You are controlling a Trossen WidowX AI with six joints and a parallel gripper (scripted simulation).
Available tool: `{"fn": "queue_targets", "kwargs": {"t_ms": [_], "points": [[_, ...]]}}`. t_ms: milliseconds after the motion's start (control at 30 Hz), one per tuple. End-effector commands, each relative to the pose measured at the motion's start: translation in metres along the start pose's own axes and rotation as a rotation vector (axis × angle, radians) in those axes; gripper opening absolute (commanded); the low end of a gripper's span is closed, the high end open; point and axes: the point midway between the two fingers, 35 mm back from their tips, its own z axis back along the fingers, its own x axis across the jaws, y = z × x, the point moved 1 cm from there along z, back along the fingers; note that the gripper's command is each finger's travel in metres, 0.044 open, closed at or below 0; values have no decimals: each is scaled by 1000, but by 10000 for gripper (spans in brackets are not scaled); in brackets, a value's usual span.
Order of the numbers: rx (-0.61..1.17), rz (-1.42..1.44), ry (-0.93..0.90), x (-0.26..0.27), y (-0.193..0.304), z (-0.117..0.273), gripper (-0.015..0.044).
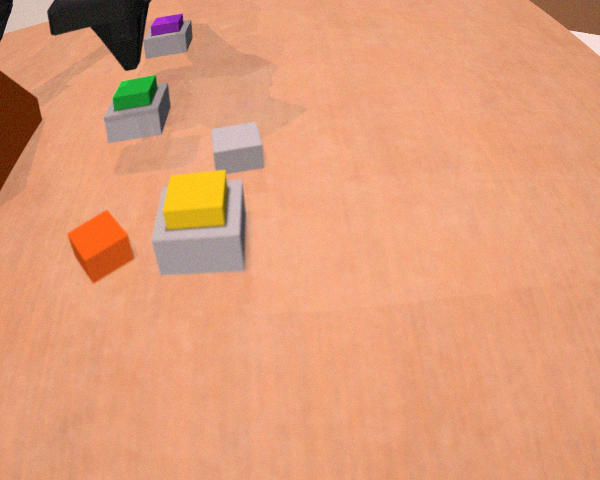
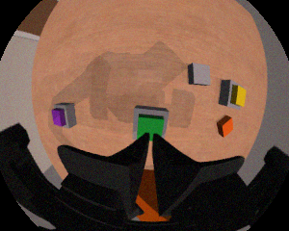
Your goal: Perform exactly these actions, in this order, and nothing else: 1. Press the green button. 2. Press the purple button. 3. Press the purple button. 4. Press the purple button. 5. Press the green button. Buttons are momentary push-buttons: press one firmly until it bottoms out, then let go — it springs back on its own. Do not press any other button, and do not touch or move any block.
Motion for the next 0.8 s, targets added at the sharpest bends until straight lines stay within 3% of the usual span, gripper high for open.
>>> {"fn": "queue_targets", "kwargs": {"t_ms": [0,767], "points": [[-1,-5,-4,0,0,-6,20],[-1,-5,-5,1,1,-27,20]]}}
